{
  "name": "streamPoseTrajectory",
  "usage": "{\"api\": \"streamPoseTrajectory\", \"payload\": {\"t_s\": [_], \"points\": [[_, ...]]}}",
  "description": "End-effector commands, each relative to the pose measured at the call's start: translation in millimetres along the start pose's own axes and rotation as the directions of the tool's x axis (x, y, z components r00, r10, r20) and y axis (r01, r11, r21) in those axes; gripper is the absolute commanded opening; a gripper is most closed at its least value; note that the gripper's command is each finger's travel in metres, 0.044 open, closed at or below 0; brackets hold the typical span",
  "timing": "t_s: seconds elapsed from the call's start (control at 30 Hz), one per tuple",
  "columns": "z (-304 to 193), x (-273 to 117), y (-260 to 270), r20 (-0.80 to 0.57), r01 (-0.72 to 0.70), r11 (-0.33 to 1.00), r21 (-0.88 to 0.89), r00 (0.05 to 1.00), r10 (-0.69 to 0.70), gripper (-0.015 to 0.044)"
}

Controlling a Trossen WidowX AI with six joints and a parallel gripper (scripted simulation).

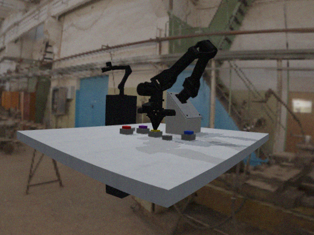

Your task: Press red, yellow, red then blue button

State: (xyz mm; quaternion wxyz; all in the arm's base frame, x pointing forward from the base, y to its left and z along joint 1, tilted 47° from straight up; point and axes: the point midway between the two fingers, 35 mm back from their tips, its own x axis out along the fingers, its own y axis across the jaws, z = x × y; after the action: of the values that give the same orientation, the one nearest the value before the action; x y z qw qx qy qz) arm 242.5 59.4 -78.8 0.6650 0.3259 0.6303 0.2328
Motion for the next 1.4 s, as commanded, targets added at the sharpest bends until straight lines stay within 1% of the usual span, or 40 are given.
{"api": "streamPoseTrajectory", "payload": {"t_s": [0.0,0.07,0.2,0.37,0.4,0.5,0.53,0.77,0.87,1.03,1.17,1.23,1.37], "points": [[-1.2,0.5,0.6,-0.003,-0.004,1.0,0.005,1.0,0.004,0.002],[0.1,-1.7,-0.1,0.0,0.0,1.0,0.0,1.0,0.0,0.002],[-0.5,-30.7,0.0,-0.002,-0.002,1.0,0.005,1.0,0.002,0.002],[-0.3,-35.0,-0.1,-0.002,-0.002,1.0,0.005,1.0,0.002,0.002],[0.6,-42.4,-0.7,-0.002,0.0,1.0,0.005,1.0,0.0,0.002],[1.0,-83.9,-1.3,-0.002,0.002,1.0,0.005,1.0,-0.002,0.002],[0.3,-92.0,-0.8,-0.002,0.001,1.0,0.005,1.0,-0.001,0.002],[1.2,-94.9,-2.2,-0.002,0.001,1.0,0.005,1.0,-0.001,0.002],[16.9,-98.4,-26.1,0.0,0.006,1.0,0.005,1.0,-0.006,0.002],[41.3,-101.0,-85.2,0.002,0.011,1.0,0.003,1.0,-0.011,0.002],[50.0,-97.9,-134.8,0.002,0.01,1.0,0.001,1.0,-0.01,0.002],[50.6,-96.8,-143.6,0.002,0.009,1.0,0.0,1.0,-0.009,0.002],[50.6,-96.8,-143.6,0.002,0.009,1.0,0.0,1.0,-0.009,0.002]]}}
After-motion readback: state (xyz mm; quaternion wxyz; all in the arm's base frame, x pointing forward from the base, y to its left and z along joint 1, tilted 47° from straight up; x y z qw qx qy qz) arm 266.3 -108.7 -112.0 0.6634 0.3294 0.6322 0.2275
